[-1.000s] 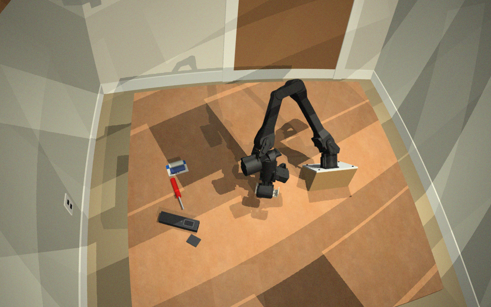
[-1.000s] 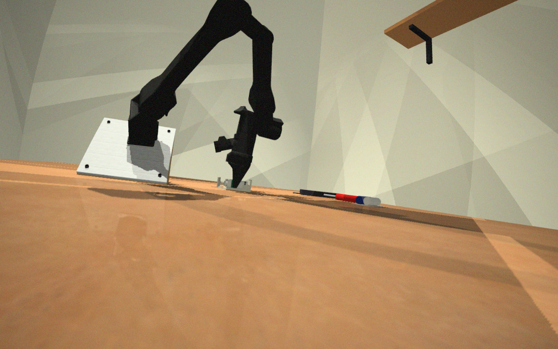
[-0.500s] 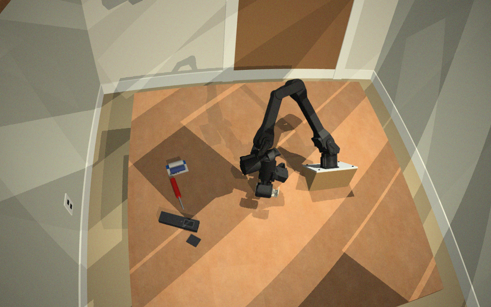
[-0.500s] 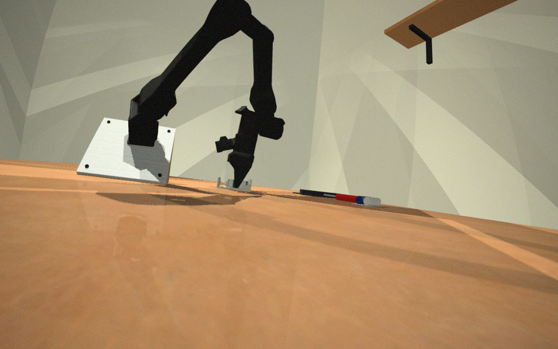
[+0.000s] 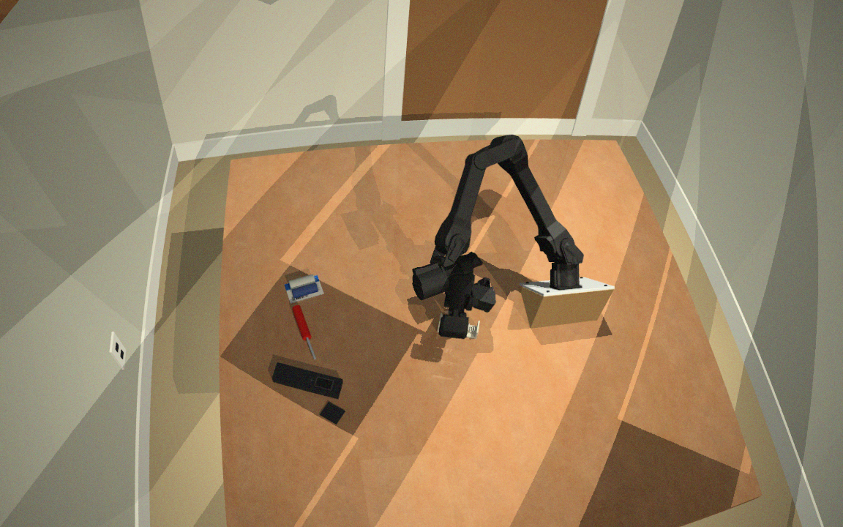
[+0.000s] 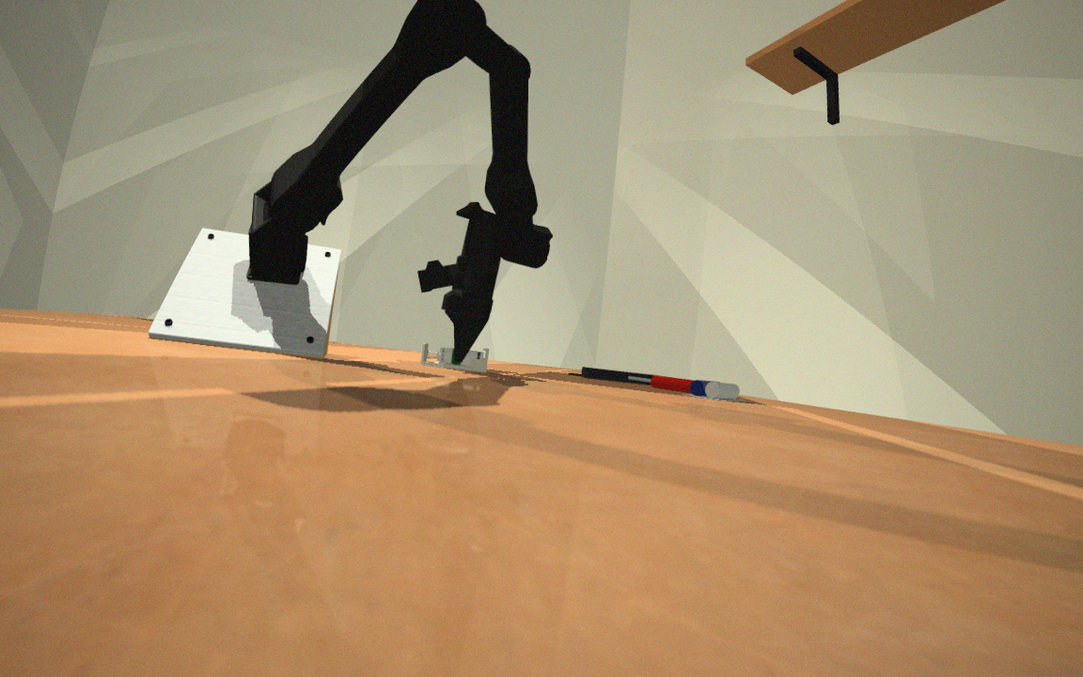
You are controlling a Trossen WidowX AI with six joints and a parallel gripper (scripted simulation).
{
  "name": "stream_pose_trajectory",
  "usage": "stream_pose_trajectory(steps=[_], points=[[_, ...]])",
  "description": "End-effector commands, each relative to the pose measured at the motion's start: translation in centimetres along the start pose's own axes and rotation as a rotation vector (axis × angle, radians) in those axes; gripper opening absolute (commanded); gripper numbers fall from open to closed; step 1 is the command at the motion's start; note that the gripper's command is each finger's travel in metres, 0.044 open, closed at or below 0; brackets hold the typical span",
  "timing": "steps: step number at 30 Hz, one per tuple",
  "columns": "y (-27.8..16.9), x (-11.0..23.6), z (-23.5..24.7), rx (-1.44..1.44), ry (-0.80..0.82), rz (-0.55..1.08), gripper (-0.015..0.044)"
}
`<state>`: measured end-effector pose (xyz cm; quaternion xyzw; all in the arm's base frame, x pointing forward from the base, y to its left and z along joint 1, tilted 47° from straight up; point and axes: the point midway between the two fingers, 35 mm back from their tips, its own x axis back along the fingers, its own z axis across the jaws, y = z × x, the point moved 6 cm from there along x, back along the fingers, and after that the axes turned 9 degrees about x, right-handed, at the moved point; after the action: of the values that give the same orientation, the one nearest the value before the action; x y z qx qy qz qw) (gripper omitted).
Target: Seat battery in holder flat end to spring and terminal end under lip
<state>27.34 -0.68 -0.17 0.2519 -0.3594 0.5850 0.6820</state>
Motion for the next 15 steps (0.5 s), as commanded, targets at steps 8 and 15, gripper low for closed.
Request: stream_pose_trajectory(steps=[8, 15], points=[[0.0, 2.1, -0.4, -0.001, -0.004, 0.003, 0.0257], [0.5, 8.1, -1.3, -0.008, -0.007, 0.001, 0.0440]])
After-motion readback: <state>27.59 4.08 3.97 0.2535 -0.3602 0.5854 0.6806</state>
